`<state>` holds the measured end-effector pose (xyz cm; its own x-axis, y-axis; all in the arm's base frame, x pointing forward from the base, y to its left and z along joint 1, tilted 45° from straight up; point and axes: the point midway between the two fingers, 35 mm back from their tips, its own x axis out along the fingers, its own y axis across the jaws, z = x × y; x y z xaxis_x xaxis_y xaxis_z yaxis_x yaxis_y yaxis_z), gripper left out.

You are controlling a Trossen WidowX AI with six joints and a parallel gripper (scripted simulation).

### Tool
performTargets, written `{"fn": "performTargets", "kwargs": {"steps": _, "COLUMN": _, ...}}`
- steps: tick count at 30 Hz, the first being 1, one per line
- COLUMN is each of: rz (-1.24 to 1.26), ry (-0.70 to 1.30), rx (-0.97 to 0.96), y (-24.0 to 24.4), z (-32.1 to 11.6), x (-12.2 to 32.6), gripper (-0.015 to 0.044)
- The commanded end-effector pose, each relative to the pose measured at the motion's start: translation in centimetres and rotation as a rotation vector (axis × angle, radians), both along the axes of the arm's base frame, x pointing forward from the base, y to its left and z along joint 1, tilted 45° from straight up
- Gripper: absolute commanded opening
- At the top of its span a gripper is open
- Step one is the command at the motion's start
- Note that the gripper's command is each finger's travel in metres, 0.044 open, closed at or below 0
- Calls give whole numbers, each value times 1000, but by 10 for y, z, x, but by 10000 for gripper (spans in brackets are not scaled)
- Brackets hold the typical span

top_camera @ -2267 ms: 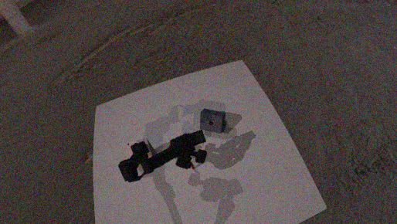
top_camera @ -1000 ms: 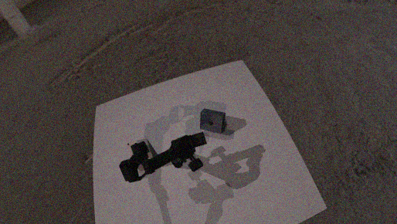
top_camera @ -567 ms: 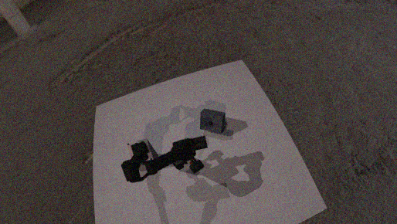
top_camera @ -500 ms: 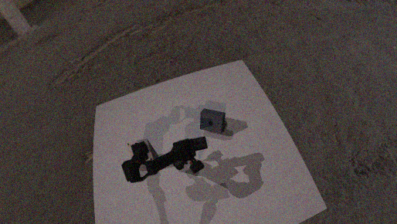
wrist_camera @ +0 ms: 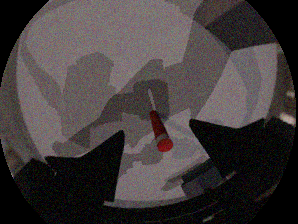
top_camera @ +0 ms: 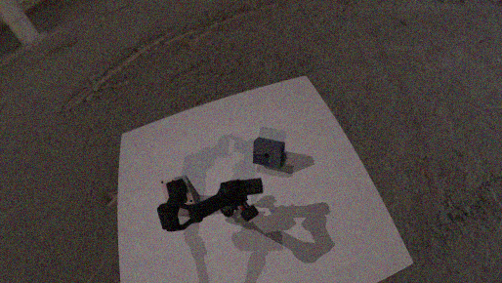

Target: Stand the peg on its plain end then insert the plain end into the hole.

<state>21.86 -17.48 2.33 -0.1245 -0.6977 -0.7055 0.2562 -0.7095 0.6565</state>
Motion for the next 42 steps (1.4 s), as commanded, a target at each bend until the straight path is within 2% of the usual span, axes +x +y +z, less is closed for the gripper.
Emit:
{"fn": "performTargets", "kwargs": {"steps": 1, "rz": -1, "ry": 7, "rx": -1, "y": -4, "z": -4, "x": -3, "gripper": 440}}
{"fn": "performTargets", "kwargs": {"steps": 3, "rz": -1, "ry": 7, "rx": -1, "y": -5, "z": -5, "x": -3, "gripper": 440}}
{"fn": "performTargets", "kwargs": {"steps": 18, "rz": -1, "ry": 1, "rx": -1, "y": -3, "z": -3, "x": -1, "gripper": 46}}
{"fn": "performTargets", "kwargs": {"steps": 25, "rz": -1, "ry": 1, "rx": -1, "y": -3, "z": -2, "x": -1, "gripper": 0}}
{"fn": "performTargets", "kwargs": {"steps": 42, "rz": -1, "ry": 4, "rx": 7, "y": 39, "z": 35, "x": 11, "gripper": 0}}
